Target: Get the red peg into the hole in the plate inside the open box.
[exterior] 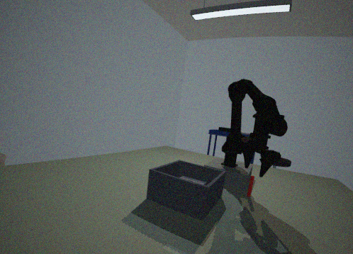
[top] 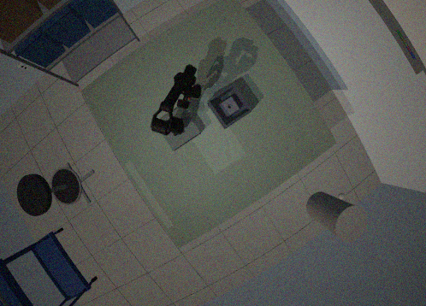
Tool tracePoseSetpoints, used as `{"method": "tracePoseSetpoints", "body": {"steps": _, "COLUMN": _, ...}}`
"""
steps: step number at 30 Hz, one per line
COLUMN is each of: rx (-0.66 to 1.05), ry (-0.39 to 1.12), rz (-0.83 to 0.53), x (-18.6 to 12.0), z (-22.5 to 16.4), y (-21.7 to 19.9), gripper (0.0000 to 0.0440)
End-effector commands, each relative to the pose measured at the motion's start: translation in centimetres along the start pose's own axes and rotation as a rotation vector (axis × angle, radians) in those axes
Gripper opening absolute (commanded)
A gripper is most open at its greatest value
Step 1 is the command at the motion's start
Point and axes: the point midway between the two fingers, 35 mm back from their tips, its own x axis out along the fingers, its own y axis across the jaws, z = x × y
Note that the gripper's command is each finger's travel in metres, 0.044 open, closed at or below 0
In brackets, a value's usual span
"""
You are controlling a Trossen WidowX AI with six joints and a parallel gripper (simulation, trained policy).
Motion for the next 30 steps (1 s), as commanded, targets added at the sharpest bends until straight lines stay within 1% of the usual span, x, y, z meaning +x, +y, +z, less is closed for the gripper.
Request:
{"method": "tracePoseSetpoints", "body": {"steps": 1, "rx": 0.007, "ry": -0.009, "rz": -0.025, "x": 1.6, "z": 0.1, "y": -0.1, "gripper": 0.0440}}
{"method": "tracePoseSetpoints", "body": {"steps": 12, "rx": 0.004, "ry": -0.034, "rz": -0.023, "x": 6.0, "z": 0.4, "y": 0.4, "gripper": 0.0440}}
{"method": "tracePoseSetpoints", "body": {"steps": 14, "rx": 0.000, "ry": -0.036, "rz": -0.025, "x": 6.7, "z": 0.5, "y": 0.4, "gripper": 0.0428}}
{"method": "tracePoseSetpoints", "body": {"steps": 15, "rx": -0.002, "ry": -0.036, "rz": -0.028, "x": 7.0, "z": 0.5, "y": 0.3, "gripper": 0.0411}}
{"method": "tracePoseSetpoints", "body": {"steps": 20, "rx": -0.001, "ry": -0.031, "rz": -0.060, "x": 8.4, "z": 0.5, "y": -0.1, "gripper": 0.0281}}
{"method": "tracePoseSetpoints", "body": {"steps": 28, "rx": 0.004, "ry": -0.025, "rz": -0.124, "x": 9.3, "z": 0.5, "y": -0.5, "gripper": 0.0071}}
{"method": "tracePoseSetpoints", "body": {"steps": 30, "rx": 0.004, "ry": -0.025, "rz": -0.141, "x": 9.4, "z": 0.5, "y": -0.6, "gripper": 0.0027}}
